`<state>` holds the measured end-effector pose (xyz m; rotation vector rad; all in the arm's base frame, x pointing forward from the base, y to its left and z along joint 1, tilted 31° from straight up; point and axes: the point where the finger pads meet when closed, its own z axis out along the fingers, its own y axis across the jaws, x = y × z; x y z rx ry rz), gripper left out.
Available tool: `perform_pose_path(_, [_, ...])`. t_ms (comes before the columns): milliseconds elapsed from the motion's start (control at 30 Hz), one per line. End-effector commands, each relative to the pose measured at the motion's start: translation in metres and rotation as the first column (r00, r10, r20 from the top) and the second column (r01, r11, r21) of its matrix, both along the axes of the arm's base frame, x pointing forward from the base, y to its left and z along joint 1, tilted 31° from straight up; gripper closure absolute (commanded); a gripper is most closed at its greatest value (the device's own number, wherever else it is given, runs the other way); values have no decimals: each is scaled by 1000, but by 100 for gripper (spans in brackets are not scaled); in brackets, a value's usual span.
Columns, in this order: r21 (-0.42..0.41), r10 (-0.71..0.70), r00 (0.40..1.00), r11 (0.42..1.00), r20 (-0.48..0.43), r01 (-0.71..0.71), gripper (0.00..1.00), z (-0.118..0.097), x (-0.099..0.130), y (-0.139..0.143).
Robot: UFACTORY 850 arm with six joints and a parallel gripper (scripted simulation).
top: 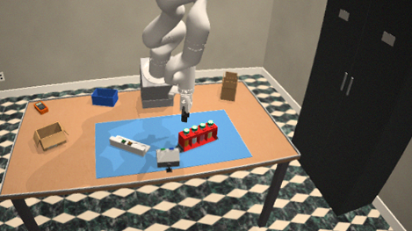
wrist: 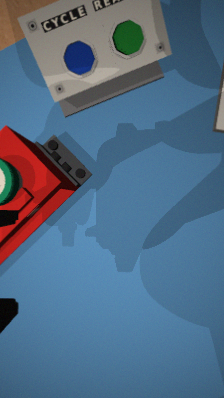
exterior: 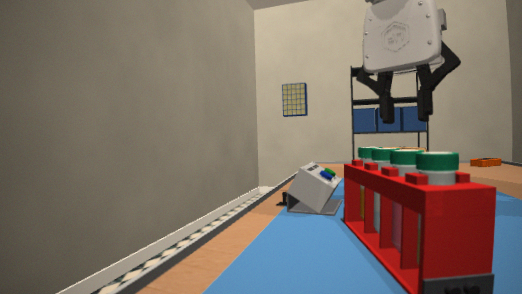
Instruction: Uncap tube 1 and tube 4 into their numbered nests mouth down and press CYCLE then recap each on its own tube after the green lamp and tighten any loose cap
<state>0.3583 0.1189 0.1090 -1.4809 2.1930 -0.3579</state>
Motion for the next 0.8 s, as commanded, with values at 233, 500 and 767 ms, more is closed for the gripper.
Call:
perform_pose_path(233, [-9, -17, 1000, 1000, 3, 17, 54, -1, -3, 59])
perform_pose_path(500, [-9, -17, 1000, 1000, 3, 17, 54, -2, -7, 109])
perform_pose_path(767, [-9, -17, 1000, 1000, 3, 17, 54, -2, -9, 143])
